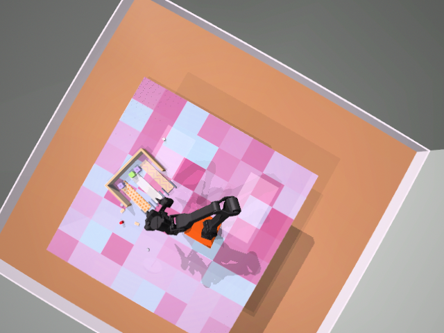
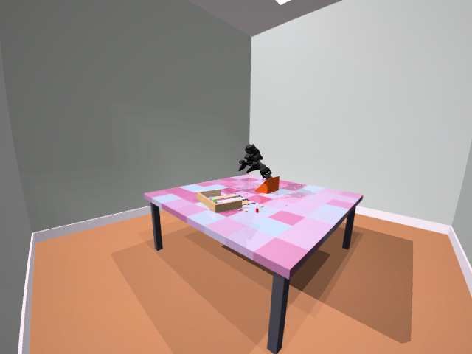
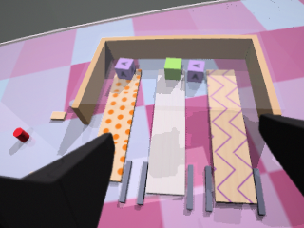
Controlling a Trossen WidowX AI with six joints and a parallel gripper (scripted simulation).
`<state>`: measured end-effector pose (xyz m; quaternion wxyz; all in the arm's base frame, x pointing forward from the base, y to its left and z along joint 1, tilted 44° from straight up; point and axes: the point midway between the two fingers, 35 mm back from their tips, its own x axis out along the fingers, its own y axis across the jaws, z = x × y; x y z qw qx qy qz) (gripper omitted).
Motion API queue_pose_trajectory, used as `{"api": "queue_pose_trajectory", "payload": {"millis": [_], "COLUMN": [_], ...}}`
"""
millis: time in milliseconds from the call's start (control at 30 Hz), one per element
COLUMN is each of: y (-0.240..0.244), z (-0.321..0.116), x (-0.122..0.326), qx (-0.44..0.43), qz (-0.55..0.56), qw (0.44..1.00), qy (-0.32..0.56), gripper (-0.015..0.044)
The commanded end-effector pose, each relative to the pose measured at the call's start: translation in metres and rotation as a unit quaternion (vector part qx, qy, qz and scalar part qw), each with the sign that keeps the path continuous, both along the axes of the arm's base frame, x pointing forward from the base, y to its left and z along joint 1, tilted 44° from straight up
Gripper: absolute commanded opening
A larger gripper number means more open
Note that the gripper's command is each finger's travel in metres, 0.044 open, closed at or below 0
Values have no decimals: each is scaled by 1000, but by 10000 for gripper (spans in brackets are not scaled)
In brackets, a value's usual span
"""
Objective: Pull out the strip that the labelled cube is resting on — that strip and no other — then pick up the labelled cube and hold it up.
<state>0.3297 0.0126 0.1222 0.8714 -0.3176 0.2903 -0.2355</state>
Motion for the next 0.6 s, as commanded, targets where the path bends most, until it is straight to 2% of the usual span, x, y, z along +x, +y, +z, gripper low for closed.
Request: {"api": "queue_pose_trajectory", "payload": {"millis": [0,167,367,567], "y": [-1,-1,1,4], "z": [0,0,-14,-32], "x": [-1,-1,14,49], "qx": [0,0,18,56], "qz": [-3,-3,-13,-64], "qw": [1000,1000,999,992], "qy": [-2,-2,40,92], "gripper": [400,400,243,85]}}
